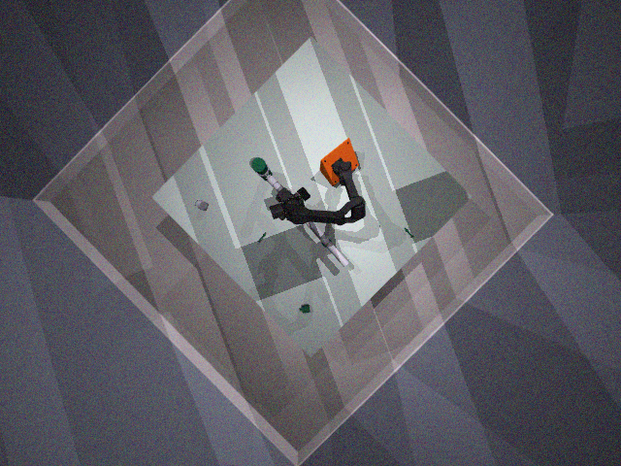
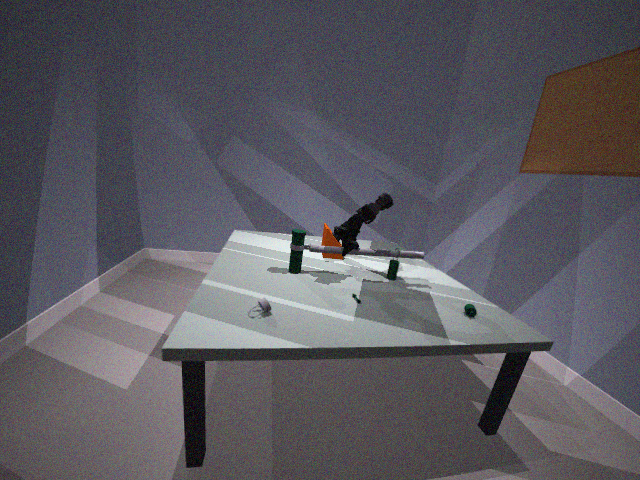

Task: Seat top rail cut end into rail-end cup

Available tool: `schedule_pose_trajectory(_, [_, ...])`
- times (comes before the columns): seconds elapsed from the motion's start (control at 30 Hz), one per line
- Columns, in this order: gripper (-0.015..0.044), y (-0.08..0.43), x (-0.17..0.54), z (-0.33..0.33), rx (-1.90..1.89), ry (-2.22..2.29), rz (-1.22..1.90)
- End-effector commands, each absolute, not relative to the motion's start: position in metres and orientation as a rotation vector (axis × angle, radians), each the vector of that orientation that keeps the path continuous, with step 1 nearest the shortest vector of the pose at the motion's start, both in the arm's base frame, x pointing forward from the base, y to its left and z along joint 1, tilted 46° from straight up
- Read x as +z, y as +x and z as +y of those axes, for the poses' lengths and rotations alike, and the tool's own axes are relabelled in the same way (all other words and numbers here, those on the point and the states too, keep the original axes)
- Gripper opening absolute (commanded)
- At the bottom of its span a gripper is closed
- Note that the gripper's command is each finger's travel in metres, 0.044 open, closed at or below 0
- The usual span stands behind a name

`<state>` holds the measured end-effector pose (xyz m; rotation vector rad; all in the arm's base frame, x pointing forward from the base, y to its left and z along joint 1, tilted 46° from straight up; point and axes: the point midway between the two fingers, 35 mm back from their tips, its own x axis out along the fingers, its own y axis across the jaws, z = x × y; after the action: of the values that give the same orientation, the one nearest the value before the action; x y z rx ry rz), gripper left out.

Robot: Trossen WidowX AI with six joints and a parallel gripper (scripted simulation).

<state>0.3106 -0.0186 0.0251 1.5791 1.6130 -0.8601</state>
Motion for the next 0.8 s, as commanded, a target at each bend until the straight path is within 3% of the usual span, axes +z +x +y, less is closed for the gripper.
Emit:
schedule_pose_trajectory(0.0, [0.0, 0.3105, 0.0257, -0.0216, -0.867, 1.576, 1.606])
schedule_pose_trajectory(0.77, [0.0, 0.3105, 0.0258, -0.0241, -0.87, 1.573, 1.603])
